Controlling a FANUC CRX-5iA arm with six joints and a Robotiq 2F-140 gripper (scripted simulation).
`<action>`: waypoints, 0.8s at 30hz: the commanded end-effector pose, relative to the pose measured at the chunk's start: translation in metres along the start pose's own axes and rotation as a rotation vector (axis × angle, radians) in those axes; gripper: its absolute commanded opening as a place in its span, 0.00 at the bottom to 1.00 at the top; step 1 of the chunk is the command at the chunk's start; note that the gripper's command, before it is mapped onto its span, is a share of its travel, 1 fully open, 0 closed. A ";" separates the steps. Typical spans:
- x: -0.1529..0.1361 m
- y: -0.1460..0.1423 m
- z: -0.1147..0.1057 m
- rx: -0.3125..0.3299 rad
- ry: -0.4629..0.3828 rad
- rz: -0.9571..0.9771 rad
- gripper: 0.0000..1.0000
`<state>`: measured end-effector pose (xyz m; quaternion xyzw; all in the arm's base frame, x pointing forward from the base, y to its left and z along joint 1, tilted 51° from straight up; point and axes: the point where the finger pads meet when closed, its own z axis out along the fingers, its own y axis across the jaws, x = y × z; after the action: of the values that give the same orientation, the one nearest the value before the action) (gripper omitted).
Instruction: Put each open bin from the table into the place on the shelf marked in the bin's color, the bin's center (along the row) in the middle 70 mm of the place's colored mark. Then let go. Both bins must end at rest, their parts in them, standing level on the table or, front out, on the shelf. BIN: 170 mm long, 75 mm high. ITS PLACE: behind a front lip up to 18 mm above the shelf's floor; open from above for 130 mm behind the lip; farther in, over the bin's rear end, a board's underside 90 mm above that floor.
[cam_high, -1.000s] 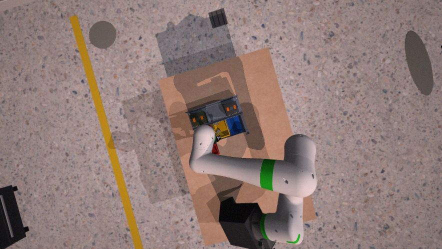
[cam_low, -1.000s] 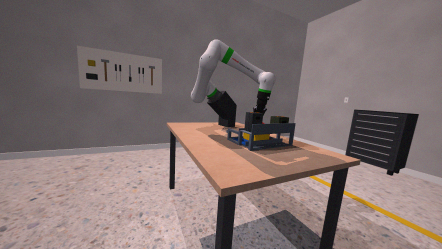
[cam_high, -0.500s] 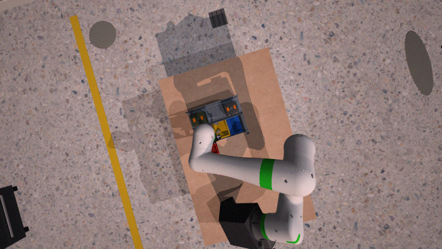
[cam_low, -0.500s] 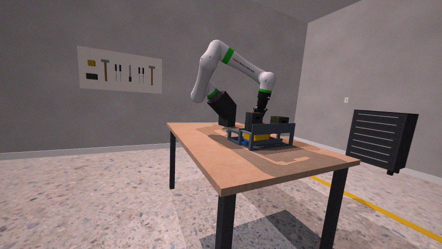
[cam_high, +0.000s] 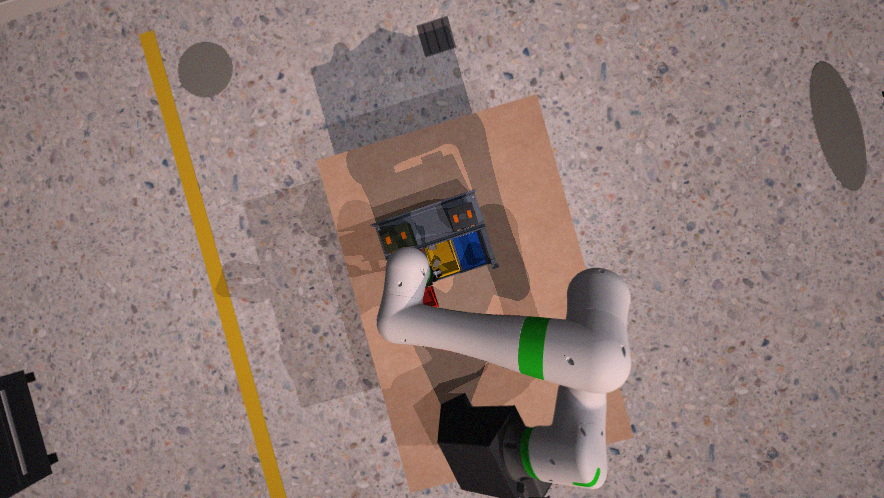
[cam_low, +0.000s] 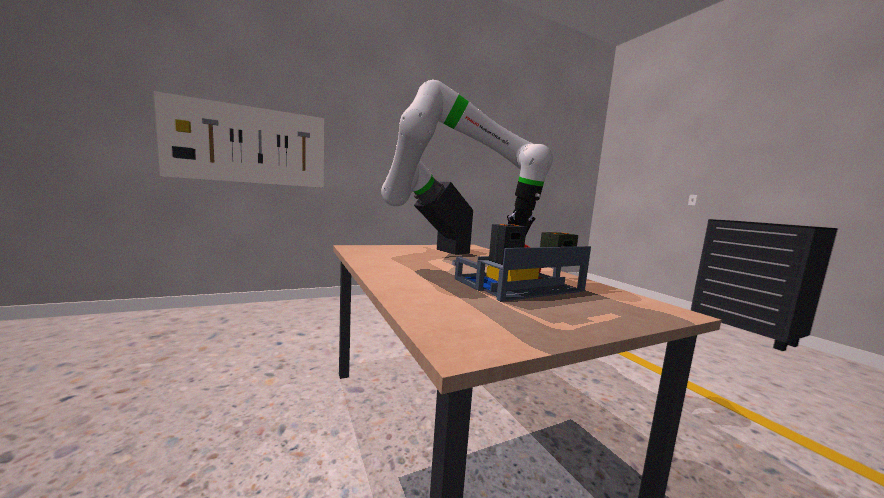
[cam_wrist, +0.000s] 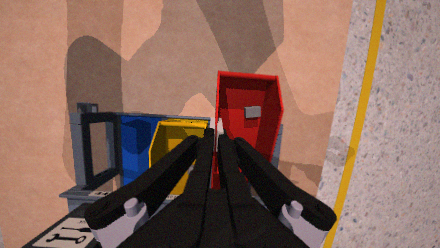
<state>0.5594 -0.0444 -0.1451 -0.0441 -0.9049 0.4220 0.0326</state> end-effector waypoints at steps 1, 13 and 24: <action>0.000 0.000 0.000 0.000 0.000 0.000 0.00; 0.000 0.000 0.000 0.000 0.000 0.000 0.00; 0.000 0.000 0.000 0.000 0.000 0.000 0.00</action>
<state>0.5594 -0.0444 -0.1451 -0.0441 -0.9049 0.4220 0.0325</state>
